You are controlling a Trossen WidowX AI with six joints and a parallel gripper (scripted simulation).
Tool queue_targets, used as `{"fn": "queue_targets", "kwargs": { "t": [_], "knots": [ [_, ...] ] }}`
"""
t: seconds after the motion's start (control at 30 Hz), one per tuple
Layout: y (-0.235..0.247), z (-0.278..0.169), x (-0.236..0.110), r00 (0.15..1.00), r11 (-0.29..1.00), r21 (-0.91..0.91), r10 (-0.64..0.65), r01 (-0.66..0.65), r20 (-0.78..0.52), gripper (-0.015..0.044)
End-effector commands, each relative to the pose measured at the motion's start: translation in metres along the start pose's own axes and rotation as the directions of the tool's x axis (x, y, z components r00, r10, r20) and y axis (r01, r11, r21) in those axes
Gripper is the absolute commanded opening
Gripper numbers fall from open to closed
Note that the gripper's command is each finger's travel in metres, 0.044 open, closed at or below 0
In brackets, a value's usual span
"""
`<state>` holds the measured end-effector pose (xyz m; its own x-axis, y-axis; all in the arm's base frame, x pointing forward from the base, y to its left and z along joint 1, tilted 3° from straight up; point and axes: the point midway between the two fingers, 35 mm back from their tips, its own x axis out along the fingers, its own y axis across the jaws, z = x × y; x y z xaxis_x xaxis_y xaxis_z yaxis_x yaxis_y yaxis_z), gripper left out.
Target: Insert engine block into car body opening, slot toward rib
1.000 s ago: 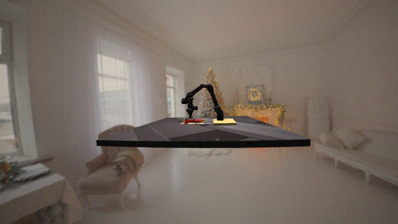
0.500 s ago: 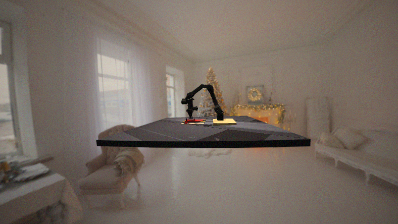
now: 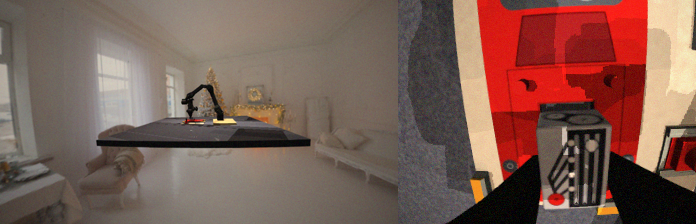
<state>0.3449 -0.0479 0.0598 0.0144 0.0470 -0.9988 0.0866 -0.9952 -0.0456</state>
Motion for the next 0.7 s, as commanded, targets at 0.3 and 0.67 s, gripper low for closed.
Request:
{"fn": "queue_targets", "kwargs": {
  "t": [0.3, 0.67],
  "knots": [
    [-0.0001, -0.0004, 0.0035, 1.000, 1.000, 0.007, -0.001, 0.001, -0.001, 0.0158],
    [-0.0001, -0.0004, 0.0059, 1.000, 1.000, 0.005, -0.001, 0.001, -0.001, 0.0158]
  ]
}}
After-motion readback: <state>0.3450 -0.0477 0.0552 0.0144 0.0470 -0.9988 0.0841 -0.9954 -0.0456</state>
